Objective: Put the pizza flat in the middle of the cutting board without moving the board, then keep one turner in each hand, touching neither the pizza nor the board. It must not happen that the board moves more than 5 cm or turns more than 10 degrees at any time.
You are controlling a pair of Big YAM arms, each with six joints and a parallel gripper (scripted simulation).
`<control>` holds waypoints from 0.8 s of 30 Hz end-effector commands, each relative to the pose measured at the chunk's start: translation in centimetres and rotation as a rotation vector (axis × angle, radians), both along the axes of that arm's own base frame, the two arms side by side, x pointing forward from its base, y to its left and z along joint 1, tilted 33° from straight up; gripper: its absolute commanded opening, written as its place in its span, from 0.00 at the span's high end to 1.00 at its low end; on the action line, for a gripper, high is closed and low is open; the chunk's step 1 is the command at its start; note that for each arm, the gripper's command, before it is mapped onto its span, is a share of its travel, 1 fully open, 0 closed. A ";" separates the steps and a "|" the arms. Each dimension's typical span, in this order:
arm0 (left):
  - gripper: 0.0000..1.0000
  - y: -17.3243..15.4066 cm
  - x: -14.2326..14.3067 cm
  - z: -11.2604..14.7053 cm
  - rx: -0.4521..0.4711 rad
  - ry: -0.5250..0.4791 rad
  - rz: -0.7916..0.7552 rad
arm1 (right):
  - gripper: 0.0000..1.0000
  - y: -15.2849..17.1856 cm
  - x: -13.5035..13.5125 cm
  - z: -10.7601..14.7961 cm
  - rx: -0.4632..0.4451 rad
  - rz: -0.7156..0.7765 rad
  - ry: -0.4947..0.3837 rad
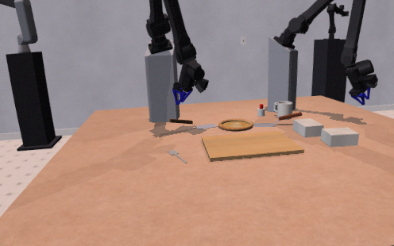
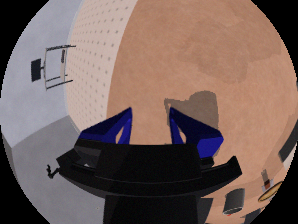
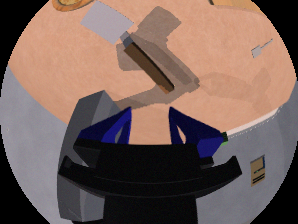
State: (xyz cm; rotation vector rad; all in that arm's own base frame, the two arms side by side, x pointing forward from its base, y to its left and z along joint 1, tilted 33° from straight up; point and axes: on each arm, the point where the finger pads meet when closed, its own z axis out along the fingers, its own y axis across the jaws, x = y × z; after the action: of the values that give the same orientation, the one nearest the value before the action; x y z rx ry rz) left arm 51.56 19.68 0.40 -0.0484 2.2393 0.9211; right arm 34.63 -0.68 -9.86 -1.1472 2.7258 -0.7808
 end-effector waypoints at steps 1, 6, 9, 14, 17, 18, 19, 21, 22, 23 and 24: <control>0.52 -3.2 -0.3 -2.1 0.036 0.105 -0.104 | 0.52 -0.7 -1.4 -1.2 -0.011 0.042 0.048; 0.52 -6.6 -0.2 -3.8 0.082 0.204 -0.216 | 0.52 -0.6 -1.2 -1.6 -0.010 0.101 0.056; 0.52 -8.6 -0.2 -4.6 0.113 0.258 -0.284 | 0.52 -0.5 -1.1 -1.9 -0.010 0.136 0.060; 0.52 -9.2 1.0 -3.4 0.151 0.258 -0.318 | 0.52 0.2 0.1 -1.6 -0.008 0.176 0.040; 0.52 -12.5 -0.7 -6.5 0.175 0.365 -0.422 | 0.52 -0.3 -1.1 -2.4 -0.012 0.203 0.071; 0.52 -13.2 -1.0 -6.9 0.186 0.386 -0.447 | 0.52 -0.3 -1.0 -2.5 -0.012 0.215 0.071; 0.52 -13.8 -1.1 -7.2 0.198 0.404 -0.471 | 0.52 -0.3 -0.9 -2.6 -0.013 0.227 0.072; 0.52 -15.2 -1.3 -7.9 0.223 0.442 -0.521 | 0.52 -0.2 -0.9 -2.7 -0.014 0.253 0.075; 0.52 -15.8 -1.5 -8.2 0.235 0.460 -0.546 | 0.52 -0.2 -0.9 -2.8 -0.015 0.265 0.076; 0.52 -16.5 -1.7 -8.5 0.249 0.478 -0.571 | 0.52 -0.1 -0.8 -2.9 -0.016 0.278 0.076; 0.52 -17.1 -1.9 -8.8 0.262 0.496 -0.596 | 0.52 -0.1 -0.8 -3.0 -0.016 0.290 0.077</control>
State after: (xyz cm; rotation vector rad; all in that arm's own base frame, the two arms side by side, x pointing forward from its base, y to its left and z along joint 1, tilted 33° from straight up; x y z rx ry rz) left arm 51.17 4.91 -6.63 0.8128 2.3287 0.9385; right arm 35.26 -0.09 -11.95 -1.4718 2.5406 -0.7380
